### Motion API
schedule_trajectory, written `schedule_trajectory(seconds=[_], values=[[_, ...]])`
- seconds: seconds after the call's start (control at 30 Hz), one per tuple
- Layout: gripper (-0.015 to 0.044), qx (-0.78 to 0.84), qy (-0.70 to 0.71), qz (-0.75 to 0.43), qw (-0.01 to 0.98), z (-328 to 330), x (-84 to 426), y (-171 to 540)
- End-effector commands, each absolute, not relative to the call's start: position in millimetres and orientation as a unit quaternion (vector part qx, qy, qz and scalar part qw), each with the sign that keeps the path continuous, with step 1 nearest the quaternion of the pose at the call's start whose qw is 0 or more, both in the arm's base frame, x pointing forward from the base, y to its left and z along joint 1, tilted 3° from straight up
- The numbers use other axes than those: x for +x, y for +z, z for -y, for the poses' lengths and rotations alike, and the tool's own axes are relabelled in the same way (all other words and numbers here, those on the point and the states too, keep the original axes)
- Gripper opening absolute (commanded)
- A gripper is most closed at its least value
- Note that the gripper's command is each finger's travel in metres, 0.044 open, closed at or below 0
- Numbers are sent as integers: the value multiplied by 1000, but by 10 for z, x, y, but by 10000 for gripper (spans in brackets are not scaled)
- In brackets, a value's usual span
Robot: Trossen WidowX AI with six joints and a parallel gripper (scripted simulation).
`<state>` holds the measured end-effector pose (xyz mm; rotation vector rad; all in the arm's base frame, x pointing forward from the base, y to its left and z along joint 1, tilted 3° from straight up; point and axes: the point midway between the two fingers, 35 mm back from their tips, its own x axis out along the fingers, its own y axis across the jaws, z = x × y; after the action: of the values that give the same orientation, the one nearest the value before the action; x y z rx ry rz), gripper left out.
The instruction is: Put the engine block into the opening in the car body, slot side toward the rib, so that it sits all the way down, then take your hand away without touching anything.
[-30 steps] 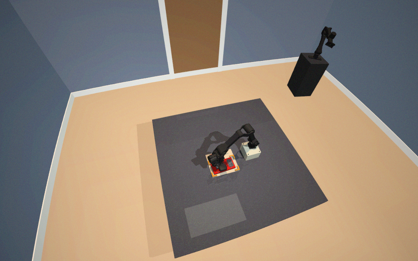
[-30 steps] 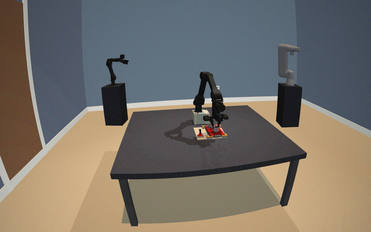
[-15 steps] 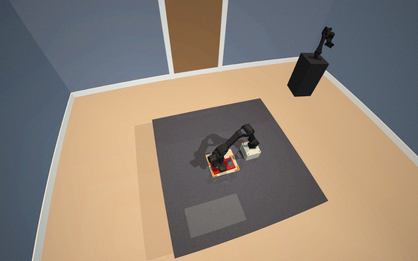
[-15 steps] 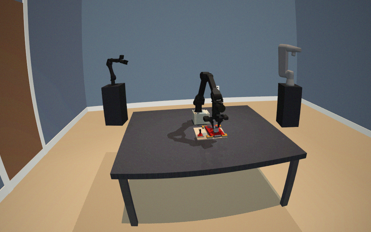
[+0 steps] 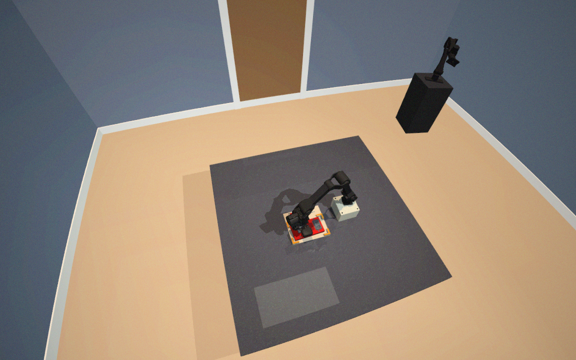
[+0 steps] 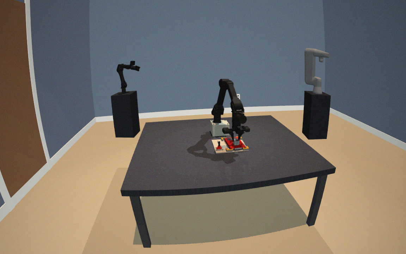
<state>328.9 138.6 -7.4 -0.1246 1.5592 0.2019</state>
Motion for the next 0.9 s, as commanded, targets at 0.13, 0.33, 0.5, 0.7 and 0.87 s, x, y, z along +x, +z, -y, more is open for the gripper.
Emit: schedule_trajectory(seconds=[0.13,0.33,0.5,0.7,0.87], values=[[158,-55,92,-701,705,-1393,3289,-96],[158,-54,91,-701,705,-1394,3289,-112],[158,-53,89,-701,705,-1394,3289,-126],[158,-52,89,-701,705,-1396,3289,-142],[289,-55,90,-701,705,-1390,3288,-134]])
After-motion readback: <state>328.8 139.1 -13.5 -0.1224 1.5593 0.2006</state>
